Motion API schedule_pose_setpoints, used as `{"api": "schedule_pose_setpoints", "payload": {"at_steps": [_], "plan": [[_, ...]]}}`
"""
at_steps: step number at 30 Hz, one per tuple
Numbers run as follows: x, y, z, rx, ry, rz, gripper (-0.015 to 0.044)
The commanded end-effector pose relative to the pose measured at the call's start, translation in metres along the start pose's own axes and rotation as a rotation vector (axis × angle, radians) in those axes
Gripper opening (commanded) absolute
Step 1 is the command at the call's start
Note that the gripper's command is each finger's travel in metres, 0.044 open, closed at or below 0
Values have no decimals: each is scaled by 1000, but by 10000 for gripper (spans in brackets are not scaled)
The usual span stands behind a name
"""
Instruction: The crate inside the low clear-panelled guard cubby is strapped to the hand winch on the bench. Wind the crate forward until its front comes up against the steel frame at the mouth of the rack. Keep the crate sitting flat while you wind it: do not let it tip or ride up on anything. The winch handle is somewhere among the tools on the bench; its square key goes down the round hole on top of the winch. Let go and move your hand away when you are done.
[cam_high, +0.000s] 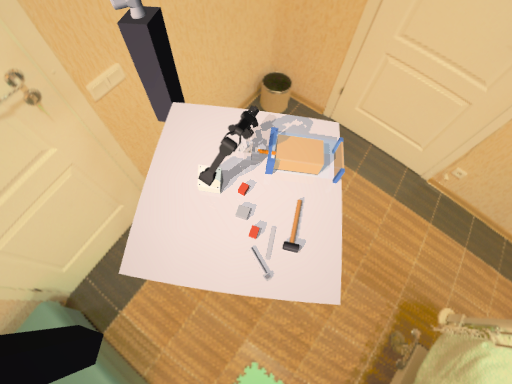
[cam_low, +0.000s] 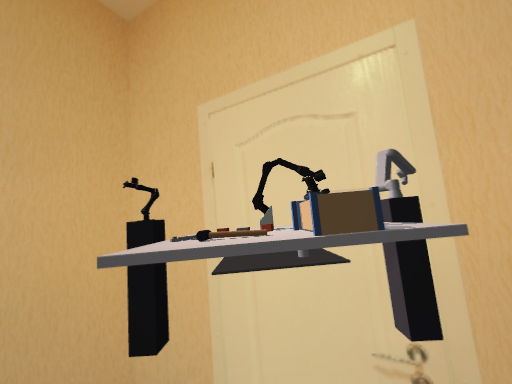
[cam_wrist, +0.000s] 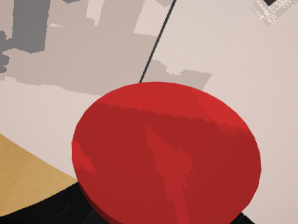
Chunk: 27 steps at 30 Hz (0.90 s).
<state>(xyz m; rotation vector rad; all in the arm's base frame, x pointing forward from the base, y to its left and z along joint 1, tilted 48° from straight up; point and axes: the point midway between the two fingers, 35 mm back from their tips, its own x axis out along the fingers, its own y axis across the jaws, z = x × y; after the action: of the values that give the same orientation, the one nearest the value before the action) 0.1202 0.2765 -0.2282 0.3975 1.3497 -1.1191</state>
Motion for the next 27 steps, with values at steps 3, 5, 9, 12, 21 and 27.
{"api": "schedule_pose_setpoints", "payload": {"at_steps": [3,5,9,12,21,27], "plan": [[1,-22,-2,-11,-5,-39,0],[1,-25,-2,-11,-5,-40,0],[1,-30,-1,-11,-5,-40,0],[1,-34,-1,-11,-5,-40,0],[-1,-47,1,-11,-5,-41,0],[-2,-54,4,-11,-5,-42,0]]}}
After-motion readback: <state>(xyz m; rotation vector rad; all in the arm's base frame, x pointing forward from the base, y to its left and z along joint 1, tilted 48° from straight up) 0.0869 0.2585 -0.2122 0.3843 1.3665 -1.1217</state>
